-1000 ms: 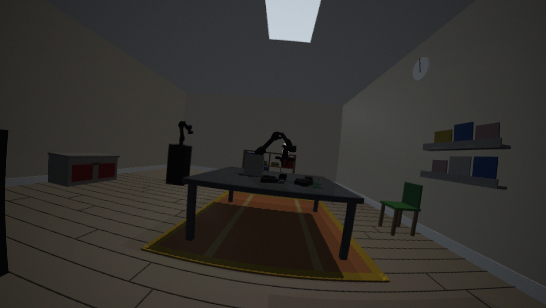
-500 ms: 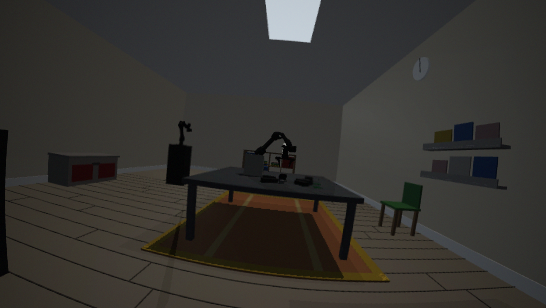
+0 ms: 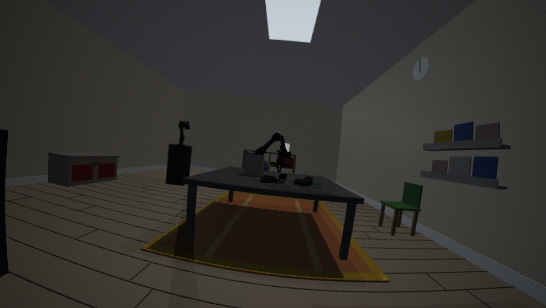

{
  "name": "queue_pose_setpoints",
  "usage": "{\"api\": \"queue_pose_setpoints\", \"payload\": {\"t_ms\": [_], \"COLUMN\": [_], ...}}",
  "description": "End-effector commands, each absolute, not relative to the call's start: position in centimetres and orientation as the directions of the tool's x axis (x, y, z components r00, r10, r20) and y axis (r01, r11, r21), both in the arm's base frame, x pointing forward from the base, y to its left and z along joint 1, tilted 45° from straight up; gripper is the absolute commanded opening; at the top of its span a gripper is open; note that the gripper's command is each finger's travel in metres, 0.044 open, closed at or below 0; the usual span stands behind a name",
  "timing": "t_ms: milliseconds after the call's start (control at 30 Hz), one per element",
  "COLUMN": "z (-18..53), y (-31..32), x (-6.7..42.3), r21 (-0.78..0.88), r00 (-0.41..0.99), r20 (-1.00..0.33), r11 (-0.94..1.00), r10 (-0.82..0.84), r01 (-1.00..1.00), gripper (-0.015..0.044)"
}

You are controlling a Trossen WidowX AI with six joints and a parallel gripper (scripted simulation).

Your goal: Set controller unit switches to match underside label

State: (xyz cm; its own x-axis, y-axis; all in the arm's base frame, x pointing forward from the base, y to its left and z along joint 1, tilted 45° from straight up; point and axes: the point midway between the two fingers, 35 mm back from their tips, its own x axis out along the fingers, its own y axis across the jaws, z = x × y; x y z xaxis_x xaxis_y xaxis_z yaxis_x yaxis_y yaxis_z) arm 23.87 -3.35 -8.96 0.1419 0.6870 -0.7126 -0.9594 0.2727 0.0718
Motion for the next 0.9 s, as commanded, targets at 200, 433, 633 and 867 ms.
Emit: {"api": "queue_pose_setpoints", "payload": {"t_ms": [200,433,633,867], "z": [-9.0,-9.0,-8.9,-5.4], "y": [-3.2,-3.3,-3.4,-6.8], "x": [23.8,23.9,23.9,23.1], "r21": [0.070,0.067,0.067,0.067], "r00": [0.148,0.146,0.146,0.145], "r20": [-0.712,-0.713,-0.714,-0.715], "r11": [0.278,0.275,0.274,0.274], "r10": [0.687,0.685,0.685,0.684], "r01": [-0.958,-0.959,-0.959,-0.960], "gripper": [0.0000,0.0000,0.0026,0.0210]}}
